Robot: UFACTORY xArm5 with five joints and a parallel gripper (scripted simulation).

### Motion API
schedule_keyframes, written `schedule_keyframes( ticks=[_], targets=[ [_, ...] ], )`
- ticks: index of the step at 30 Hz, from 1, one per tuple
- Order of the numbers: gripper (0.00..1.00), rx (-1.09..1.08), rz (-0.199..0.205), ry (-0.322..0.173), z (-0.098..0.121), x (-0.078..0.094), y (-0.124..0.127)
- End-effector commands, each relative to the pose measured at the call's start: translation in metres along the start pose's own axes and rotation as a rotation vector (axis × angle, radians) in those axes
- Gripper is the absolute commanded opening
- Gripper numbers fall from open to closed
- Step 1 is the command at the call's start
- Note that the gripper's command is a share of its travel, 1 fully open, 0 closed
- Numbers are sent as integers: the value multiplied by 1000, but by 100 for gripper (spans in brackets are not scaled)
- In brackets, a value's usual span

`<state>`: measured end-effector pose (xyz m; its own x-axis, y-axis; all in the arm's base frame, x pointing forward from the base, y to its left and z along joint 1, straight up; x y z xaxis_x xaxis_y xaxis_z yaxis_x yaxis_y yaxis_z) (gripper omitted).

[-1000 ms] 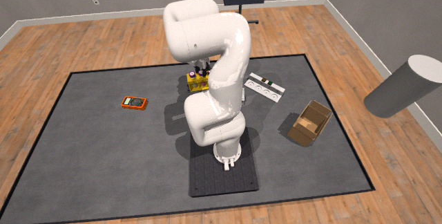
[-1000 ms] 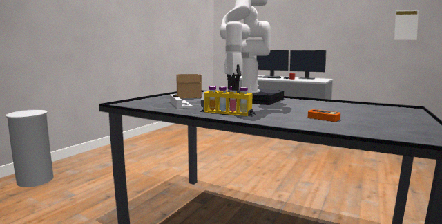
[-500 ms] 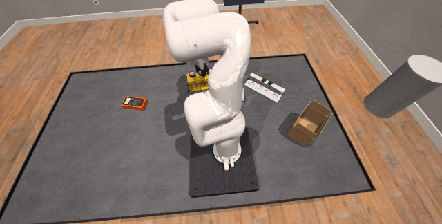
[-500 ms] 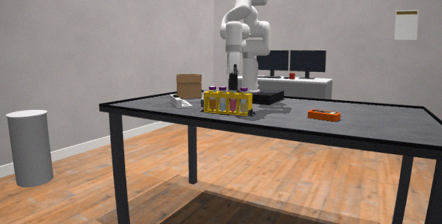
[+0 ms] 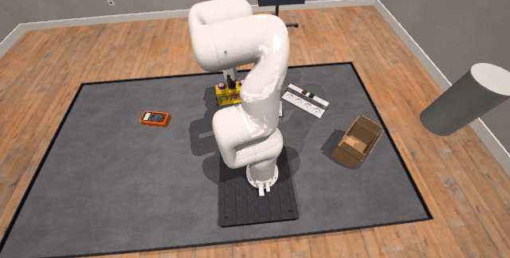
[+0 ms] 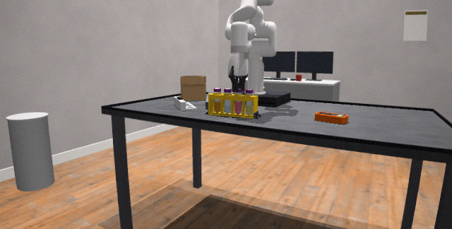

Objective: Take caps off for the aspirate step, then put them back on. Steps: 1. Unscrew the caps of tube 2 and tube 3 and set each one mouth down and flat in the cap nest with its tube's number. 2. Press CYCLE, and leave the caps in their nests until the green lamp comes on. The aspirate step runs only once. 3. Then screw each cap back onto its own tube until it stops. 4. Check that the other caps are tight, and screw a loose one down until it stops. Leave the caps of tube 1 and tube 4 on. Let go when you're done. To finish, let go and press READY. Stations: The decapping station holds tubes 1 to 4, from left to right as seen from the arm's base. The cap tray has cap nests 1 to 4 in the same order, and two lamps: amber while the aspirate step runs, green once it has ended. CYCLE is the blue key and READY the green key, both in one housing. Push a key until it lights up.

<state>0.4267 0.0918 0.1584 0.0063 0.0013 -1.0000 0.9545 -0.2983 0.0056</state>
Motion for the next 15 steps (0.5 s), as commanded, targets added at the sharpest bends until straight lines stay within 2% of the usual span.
schedule_keyframes(
  ticks=[1, 2, 3, 15],
  targets=[
    [46, 22, 2, 6, 0, -1, 1],
    [46, 22, 2, 6, 0, -1, 1],
    [0, 22, 2, 6, 0, -1, 1],
    [0, 22, 2, 6, 0, -1, 1]
  ],
)
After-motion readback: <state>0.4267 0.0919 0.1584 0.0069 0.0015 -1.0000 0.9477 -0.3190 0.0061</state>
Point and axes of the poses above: the point where the finger pads meet when closed, its own x axis out along the fingers, its own y axis across the jaws, z = x × y, the point moved 8 cm from there along -x, back along the fingers, and after that the axes turned 9 degrees about x, right-handed, at the moved point
